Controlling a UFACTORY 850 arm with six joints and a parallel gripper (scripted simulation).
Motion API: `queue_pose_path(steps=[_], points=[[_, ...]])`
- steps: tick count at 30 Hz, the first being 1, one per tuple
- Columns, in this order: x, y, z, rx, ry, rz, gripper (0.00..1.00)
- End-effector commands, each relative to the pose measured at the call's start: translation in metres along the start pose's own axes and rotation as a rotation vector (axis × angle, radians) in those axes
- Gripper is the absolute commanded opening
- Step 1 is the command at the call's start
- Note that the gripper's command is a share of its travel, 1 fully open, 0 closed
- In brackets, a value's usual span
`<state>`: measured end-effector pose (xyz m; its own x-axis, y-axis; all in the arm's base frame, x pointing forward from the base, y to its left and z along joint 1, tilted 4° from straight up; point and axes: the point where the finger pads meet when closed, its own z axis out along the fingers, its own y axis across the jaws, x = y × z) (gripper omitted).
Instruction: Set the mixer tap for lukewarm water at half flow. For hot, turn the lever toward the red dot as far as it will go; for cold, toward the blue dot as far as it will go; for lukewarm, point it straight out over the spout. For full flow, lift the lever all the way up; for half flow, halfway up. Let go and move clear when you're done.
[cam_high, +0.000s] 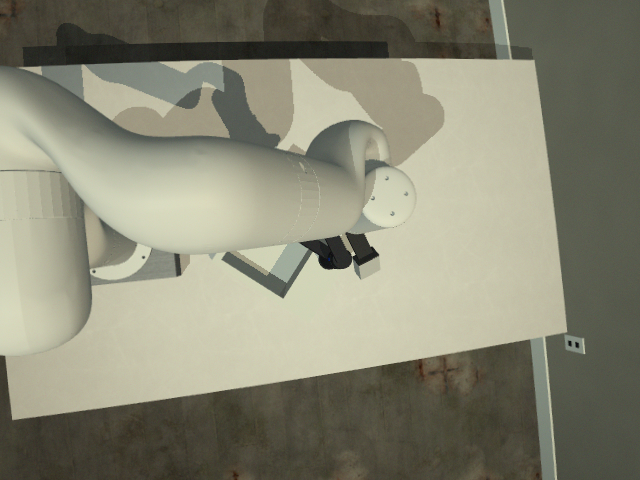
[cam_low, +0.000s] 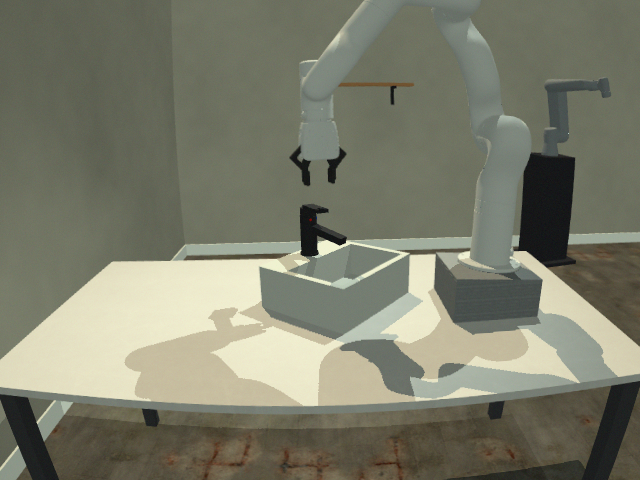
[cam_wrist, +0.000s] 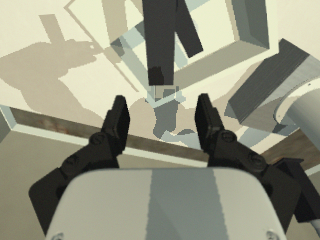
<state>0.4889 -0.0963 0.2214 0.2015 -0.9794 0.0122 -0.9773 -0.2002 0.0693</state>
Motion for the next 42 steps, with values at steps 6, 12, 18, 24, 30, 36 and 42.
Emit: queue_pose_path(steps=[6, 12, 18, 24, 30, 36, 42], points=[[0.000, -0.001, 0.000, 0.002, 0.001, 0.000, 0.72], [0.000, -0.001, 0.001, 0.002, 0.001, 0.000, 0.72], [0.000, -0.001, 0.006, 0.001, 0.001, 0.000, 0.72], [0.000, -0.001, 0.012, 0.001, 0.001, 0.000, 0.72], [0.000, -0.001, 0.019, 0.001, 0.001, 0.000, 0.72], [0.001, -0.001, 0.029, 0.001, 0.001, 0.000, 0.72], [0.001, -0.001, 0.036, 0.001, 0.001, 0.000, 0.72]])
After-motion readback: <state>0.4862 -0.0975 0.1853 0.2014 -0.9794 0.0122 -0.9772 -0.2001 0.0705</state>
